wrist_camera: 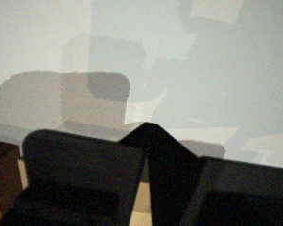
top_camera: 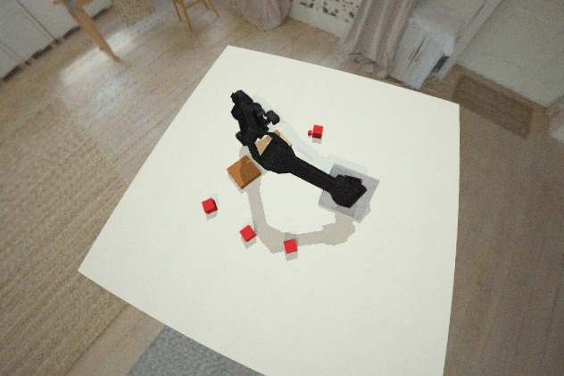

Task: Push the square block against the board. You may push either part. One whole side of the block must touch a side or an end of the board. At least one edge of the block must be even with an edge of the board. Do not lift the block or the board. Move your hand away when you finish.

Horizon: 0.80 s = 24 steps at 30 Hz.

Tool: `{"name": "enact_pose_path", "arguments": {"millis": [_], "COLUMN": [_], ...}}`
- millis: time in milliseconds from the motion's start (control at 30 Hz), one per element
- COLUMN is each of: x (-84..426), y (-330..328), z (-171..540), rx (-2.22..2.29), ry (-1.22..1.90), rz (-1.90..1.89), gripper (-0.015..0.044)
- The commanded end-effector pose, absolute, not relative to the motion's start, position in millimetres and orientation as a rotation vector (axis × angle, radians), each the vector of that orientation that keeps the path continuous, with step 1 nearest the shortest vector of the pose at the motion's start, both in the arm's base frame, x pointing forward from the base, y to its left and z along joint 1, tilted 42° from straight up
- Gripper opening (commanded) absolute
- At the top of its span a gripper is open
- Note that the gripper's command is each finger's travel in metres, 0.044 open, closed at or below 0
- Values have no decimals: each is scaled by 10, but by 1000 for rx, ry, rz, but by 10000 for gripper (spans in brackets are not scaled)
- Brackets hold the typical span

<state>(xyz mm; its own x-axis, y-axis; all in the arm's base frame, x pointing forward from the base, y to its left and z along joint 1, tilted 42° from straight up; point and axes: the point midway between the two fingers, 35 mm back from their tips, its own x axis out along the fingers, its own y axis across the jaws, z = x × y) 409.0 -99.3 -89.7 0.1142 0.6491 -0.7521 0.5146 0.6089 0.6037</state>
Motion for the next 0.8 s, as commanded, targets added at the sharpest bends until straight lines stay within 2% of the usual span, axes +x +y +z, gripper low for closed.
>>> {"name": "enact_pose_path", "arguments": {"millis": [0,767], "x": [4058,3822], "y": [-965,-837], "z": [-868,-800], "rx": [1022,1023], "ry": [1530,1531], "rz": [128,128], "gripper": [0,0]}}
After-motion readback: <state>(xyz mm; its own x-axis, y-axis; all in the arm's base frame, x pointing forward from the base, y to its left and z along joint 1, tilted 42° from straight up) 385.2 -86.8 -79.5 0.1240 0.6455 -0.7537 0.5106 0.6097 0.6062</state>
